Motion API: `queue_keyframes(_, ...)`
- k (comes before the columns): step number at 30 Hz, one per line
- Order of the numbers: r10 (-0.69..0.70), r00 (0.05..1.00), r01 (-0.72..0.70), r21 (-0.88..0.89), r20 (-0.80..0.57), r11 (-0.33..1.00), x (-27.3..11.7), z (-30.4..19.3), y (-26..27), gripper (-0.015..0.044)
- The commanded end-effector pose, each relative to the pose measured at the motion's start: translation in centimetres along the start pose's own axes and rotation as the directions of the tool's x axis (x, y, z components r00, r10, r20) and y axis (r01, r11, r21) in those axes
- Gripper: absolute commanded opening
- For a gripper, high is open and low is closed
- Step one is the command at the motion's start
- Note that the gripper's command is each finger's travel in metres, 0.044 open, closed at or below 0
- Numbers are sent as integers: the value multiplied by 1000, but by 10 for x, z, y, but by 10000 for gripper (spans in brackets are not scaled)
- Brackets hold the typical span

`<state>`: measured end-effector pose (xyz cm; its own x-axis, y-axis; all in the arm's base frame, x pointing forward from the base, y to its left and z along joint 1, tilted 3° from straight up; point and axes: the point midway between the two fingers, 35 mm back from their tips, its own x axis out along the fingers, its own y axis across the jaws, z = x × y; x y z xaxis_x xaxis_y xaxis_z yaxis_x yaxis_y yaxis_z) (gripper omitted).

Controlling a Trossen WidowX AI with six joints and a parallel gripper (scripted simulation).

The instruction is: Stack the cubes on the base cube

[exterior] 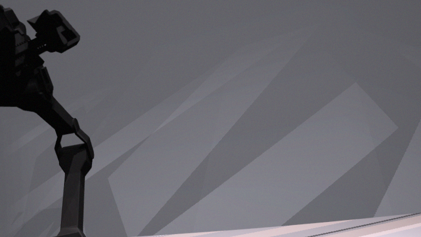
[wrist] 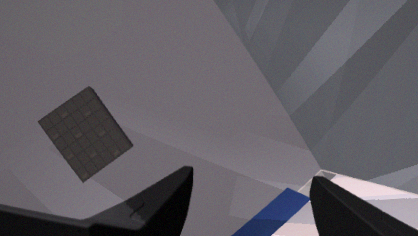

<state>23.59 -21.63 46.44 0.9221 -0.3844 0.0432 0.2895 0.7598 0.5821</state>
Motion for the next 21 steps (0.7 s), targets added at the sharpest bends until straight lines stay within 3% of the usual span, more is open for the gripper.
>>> queue_keyframes(1, -52, 985, 80, 169, -165, 982, 34, -43, -12, 265)
queue_keyframes(11, -161, 817, 380, 306, -554, 873, 77, -165, -19, 265)
queue_keyframes(21, -302, 465, 664, 102, -832, 740, 67, -291, -9, 265)
